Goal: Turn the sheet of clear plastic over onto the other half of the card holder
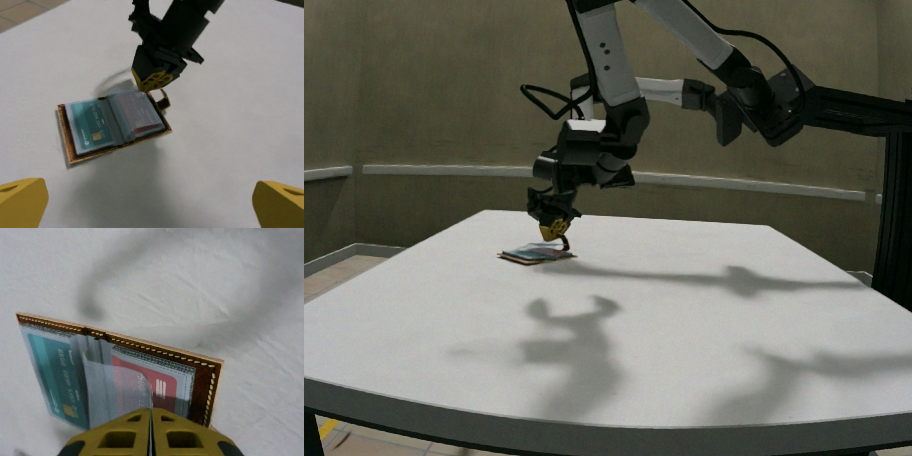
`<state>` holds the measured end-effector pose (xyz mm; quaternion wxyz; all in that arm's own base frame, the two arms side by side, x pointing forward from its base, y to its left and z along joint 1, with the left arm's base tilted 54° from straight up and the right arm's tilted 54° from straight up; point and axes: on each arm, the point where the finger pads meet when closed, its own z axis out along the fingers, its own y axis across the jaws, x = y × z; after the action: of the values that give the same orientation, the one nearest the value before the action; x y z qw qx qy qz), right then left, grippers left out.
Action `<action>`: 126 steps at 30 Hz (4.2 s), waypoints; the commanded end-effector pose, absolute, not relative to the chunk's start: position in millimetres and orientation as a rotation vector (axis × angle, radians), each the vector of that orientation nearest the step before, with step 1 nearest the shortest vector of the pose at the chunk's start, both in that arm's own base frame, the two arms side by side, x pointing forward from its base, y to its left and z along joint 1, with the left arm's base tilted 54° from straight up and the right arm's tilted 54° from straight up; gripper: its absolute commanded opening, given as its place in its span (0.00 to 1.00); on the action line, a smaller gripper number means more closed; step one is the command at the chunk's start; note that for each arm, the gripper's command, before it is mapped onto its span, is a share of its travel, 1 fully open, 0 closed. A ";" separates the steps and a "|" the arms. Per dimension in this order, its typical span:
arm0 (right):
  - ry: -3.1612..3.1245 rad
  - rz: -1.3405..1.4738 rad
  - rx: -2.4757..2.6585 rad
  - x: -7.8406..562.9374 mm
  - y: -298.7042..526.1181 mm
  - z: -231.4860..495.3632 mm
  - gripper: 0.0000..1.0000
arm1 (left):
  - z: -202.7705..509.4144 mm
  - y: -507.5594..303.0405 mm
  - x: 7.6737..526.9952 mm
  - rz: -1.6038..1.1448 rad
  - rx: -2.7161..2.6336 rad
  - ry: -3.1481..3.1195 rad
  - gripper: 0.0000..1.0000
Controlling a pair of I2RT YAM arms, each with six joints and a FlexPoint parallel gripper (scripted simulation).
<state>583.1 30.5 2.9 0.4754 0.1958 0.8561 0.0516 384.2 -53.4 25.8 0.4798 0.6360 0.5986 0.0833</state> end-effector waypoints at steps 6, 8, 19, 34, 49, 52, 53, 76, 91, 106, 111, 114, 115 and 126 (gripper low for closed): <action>2.056 0.158 0.448 588.5 69.5 40.5 0.00 | 31.3 -60.7 385.9 0.197 1.554 1.422 1.00; 2.055 0.159 0.448 589.1 72.5 42.6 0.00 | 31.4 -60.8 385.9 0.197 1.553 1.421 1.00; 2.093 0.142 0.448 600.9 96.6 22.1 0.00 | 29.4 -57.1 384.7 0.201 1.554 1.439 1.00; 2.095 0.142 0.446 634.9 120.1 11.9 0.00 | 29.5 -57.1 384.7 0.202 1.554 1.439 1.00; 2.078 0.153 0.438 651.6 131.1 19.6 0.00 | 29.5 -57.1 384.7 0.202 1.554 1.439 1.00; 2.078 0.153 0.438 651.6 131.2 19.6 0.00 | 29.5 -57.1 384.7 0.202 1.554 1.439 1.00; 2.075 0.155 0.437 651.9 131.4 20.1 0.00 | 29.5 -57.1 384.7 0.202 1.554 1.439 1.00; 2.025 0.182 0.448 619.8 135.8 60.2 0.65 | 75.6 -46.8 400.9 0.286 1.393 1.395 1.00; 2.080 -0.253 0.003 579.0 141.7 66.9 0.65 | 111.0 -61.4 382.2 0.288 1.426 1.256 1.00; 1.948 -0.757 -0.622 571.4 179.4 61.5 0.65 | 133.7 -65.5 360.9 0.392 1.502 1.175 1.00; 1.940 -0.786 -0.652 570.5 178.4 60.8 0.65 | 136.0 -64.5 356.9 0.412 1.517 1.167 1.00; 1.939 -0.785 -0.664 568.8 182.1 57.6 0.65 | 137.8 -65.5 352.6 0.427 1.535 1.155 1.00; 1.946 -0.777 -0.666 568.0 183.1 55.5 0.65 | 138.3 -65.5 351.2 0.433 1.540 1.152 1.00; 1.943 -0.767 -0.671 567.3 186.6 58.0 0.65 | 137.6 -65.1 350.0 0.432 1.542 1.152 1.00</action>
<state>570.1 166.3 49.3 0.4392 -0.2631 0.7983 -0.3172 353.0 -61.0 132.3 0.5499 0.6484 0.4951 0.1791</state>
